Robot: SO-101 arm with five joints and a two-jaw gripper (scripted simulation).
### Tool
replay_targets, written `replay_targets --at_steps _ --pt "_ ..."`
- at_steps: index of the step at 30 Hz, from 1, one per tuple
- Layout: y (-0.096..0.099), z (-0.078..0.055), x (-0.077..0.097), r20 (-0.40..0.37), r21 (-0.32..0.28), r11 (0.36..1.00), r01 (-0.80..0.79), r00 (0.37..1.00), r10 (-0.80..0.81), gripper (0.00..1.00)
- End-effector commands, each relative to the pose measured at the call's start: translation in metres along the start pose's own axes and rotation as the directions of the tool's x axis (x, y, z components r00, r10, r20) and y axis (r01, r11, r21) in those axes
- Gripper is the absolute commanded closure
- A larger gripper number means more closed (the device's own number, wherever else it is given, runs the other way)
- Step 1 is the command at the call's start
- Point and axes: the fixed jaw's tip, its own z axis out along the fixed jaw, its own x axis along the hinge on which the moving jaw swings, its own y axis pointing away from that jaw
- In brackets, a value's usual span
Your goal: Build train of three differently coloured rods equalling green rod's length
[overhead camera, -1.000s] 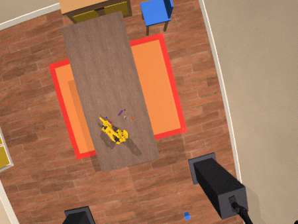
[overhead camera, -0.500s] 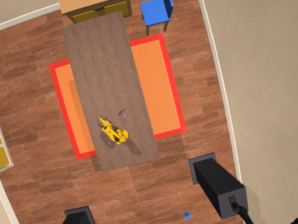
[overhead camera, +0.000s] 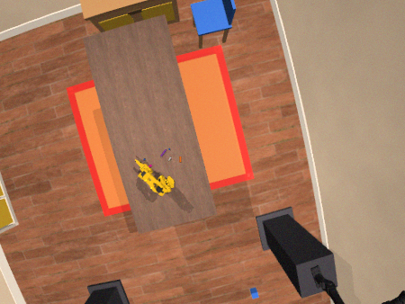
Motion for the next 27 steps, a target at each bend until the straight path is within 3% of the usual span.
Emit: replay_targets --at_steps 1,15,17,18,27 --pt "-0.001 -0.001 0.0 0.002 0.009 1.0 0.001 1.0 -0.001 0.0" --pt "-0.015 -0.01 -0.001 0.005 0.105 0.994 0.021 1.0 -0.021 0.0" --pt "-0.015 -0.01 -0.001 0.005 0.105 0.994 0.021 1.0 -0.021 0.0" --pt "-0.003 -0.002 0.0 0.003 0.028 1.0 0.013 1.0 -0.013 0.0" --pt "-0.008 -0.008 -0.001 0.005 0.064 0.998 0.001 1.0 -0.001 0.0"
